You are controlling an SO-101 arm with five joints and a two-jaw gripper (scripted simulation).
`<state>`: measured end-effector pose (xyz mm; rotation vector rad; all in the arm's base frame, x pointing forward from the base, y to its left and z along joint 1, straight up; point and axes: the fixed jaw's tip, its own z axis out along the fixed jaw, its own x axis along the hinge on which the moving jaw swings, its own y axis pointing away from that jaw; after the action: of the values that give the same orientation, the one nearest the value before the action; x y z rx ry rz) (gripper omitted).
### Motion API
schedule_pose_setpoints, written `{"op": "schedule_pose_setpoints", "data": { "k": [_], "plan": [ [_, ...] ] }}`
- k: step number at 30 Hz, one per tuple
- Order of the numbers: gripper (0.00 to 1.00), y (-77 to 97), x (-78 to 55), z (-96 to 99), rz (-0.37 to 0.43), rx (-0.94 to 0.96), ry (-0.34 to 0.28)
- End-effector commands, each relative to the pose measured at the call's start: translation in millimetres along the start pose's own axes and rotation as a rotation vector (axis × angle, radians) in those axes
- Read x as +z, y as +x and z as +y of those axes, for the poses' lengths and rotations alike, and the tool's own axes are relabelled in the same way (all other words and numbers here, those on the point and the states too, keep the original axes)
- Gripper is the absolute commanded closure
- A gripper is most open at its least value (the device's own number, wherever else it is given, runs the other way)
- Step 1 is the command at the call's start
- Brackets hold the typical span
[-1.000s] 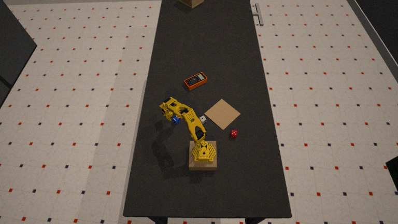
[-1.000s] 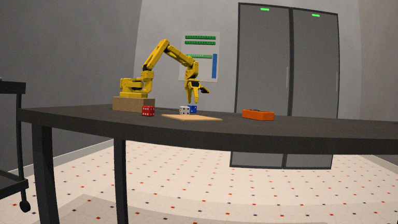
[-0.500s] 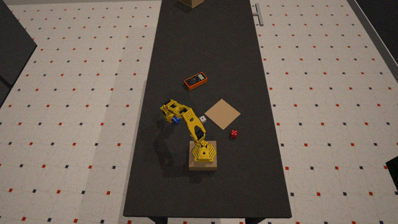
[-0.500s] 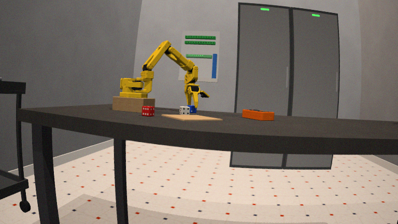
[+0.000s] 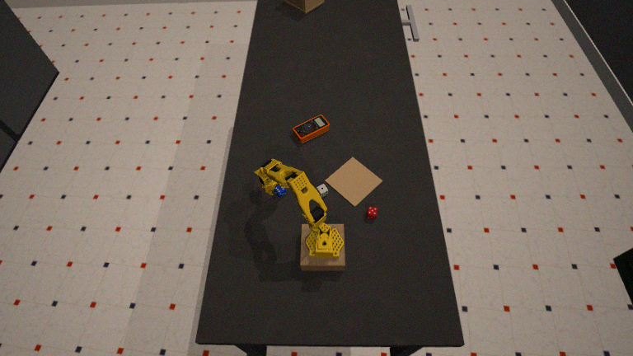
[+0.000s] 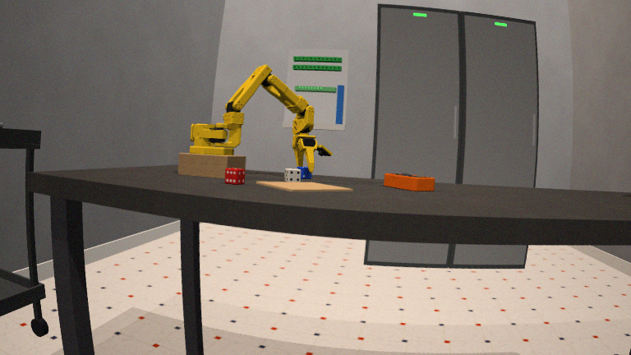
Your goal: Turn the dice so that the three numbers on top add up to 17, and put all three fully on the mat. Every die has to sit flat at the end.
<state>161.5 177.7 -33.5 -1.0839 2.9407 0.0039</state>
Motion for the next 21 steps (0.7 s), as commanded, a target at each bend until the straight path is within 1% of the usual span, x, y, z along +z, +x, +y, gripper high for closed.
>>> {"op": "schedule_pose_setpoints", "data": {
  "k": [1,12,21],
  "plan": [
    [0.65,6.5,6.4,1.5,0.031,-0.001,0.002],
    [0.69,6.5,6.4,-0.5,0.031,-0.001,0.002],
    [0.76,6.4,6.4,-4.4,0.031,-0.001,0.002]
  ]
}}
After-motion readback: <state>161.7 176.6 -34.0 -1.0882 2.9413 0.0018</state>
